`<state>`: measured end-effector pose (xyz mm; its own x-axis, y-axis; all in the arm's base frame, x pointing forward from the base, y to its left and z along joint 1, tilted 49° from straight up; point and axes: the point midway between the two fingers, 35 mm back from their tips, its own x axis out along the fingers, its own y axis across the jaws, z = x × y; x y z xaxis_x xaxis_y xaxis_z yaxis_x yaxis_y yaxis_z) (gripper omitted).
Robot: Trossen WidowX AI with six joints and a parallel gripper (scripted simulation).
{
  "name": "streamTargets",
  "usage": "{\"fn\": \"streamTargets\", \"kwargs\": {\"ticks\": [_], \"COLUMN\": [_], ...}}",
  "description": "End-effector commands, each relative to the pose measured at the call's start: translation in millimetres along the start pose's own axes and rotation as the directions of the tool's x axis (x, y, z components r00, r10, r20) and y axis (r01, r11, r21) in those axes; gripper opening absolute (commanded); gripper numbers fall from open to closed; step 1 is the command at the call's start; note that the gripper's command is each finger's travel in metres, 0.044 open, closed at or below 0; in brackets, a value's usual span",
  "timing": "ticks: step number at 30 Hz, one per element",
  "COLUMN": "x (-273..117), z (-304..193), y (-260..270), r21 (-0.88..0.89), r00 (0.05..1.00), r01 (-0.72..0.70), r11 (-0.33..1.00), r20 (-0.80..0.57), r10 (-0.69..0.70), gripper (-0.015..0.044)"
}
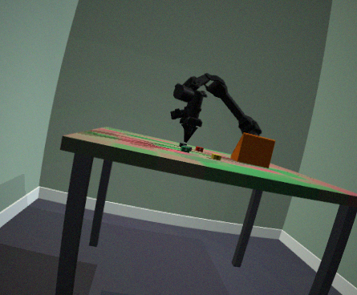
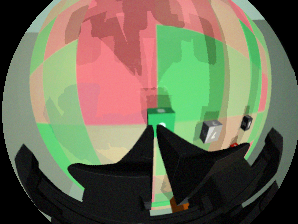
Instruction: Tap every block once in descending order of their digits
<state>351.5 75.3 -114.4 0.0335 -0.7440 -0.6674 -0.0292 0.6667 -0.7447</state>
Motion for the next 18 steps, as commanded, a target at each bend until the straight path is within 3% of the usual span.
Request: {"fn": "streamTargets", "kwargs": {"ticks": [1, 18], "x": [10.8, 17.4], "z": [-2.5, -1.4], "y": [-2.2, -0.9], "r21": [-0.006, -0.002], "r00": [1.0, 1.0], "r01": [0.008, 0.003], "r11": [1.0, 1.0], "r20": [-0.012, -0.005], "r10": [-0.008, -0.004], "gripper": [0.002, 0.002]}}
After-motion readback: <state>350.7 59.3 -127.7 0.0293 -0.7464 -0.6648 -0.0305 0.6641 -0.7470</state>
